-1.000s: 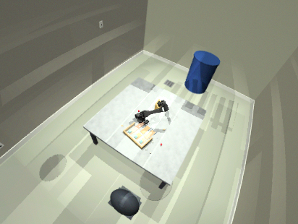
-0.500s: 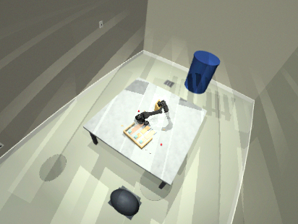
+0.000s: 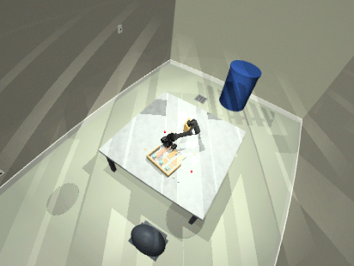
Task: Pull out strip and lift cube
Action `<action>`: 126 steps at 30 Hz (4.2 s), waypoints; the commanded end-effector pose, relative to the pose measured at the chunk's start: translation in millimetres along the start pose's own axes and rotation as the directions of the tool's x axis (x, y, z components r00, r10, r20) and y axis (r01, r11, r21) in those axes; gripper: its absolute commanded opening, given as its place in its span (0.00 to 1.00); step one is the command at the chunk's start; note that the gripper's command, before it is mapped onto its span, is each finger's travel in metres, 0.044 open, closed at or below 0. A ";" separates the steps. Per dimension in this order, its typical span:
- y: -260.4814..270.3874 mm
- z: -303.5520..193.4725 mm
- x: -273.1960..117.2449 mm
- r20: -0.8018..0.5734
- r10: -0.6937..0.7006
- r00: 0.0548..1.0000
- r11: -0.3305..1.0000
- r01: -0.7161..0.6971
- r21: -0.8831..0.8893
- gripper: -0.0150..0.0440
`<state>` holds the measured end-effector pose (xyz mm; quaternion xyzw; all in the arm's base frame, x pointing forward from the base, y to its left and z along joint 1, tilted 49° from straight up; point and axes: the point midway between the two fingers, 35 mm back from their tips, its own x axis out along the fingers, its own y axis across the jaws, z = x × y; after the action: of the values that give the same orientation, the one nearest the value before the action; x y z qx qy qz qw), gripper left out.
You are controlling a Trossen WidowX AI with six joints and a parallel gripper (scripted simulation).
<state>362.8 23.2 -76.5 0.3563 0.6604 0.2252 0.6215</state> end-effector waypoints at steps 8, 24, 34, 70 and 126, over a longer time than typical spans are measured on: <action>-0.1 -0.8 1.6 -0.001 0.004 1.000 1.000 -0.004 0.006 0.25; 0.0 -0.8 2.6 -0.001 0.004 1.000 1.000 -0.004 0.006 0.25; 0.0 -0.6 3.6 -0.001 0.004 1.000 1.000 -0.004 0.006 0.25; -1.8 -34.7 5.8 -0.002 0.004 1.000 1.000 -0.004 0.008 0.25; -3.6 -119.8 7.4 -0.005 0.004 1.000 1.000 -0.004 0.012 0.25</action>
<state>257.5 39.0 -66.6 0.3623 0.6530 0.2226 0.6268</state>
